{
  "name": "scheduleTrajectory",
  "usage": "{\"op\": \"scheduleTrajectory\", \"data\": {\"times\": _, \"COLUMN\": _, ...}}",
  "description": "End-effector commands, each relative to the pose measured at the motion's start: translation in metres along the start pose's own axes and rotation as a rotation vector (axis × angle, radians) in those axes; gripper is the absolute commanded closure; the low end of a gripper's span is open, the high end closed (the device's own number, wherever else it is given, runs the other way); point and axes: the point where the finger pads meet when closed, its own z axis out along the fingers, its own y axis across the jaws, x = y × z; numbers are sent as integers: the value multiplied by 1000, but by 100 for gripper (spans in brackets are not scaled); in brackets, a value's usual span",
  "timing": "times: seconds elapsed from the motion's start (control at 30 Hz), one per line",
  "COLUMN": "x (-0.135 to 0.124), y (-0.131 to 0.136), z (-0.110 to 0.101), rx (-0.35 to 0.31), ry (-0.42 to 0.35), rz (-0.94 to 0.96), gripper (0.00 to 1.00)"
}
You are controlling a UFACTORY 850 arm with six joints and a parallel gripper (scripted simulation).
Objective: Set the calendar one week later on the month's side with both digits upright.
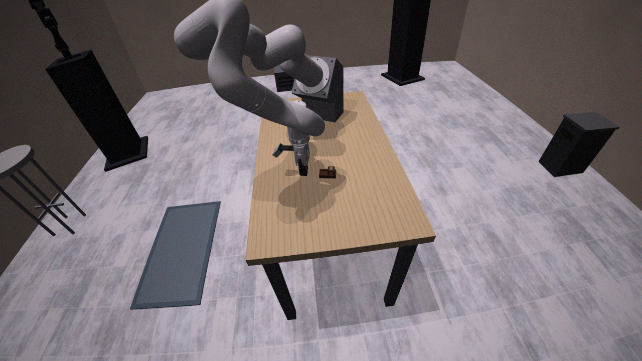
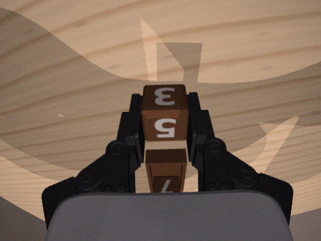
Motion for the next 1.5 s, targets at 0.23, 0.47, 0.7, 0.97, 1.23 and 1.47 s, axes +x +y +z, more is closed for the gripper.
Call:
{"op": "scheduleTrajectory", "data": {"times": 0.23, "x": 0, "y": 0, "z": 0, "rx": 0, "ry": 0, "rz": 0, "gripper": 73}}
{"op": "scheduleTrajectory", "data": {"times": 0.47, "x": 0, "y": 0, "z": 2, "rx": 0, "ry": 0, "rz": 0, "gripper": 73}}
{"op": "scheduleTrajectory", "data": {"times": 0.7, "x": 0, "y": 0, "z": 3, "rx": 0, "ry": 0, "rz": 0, "gripper": 73}}
{"op": "scheduleTrajectory", "data": {"times": 0.97, "x": 0, "y": 0, "z": 4, "rx": 0, "ry": 0, "rz": 0, "gripper": 73}}
{"op": "scheduleTrajectory", "data": {"times": 1.23, "x": 0, "y": 0, "z": 4, "rx": 0, "ry": 0, "rz": 0, "gripper": 73}}
{"op": "scheduleTrajectory", "data": {"times": 1.47, "x": 0, "y": 0, "z": 4, "rx": 0, "ry": 0, "rz": 0, "gripper": 73}}
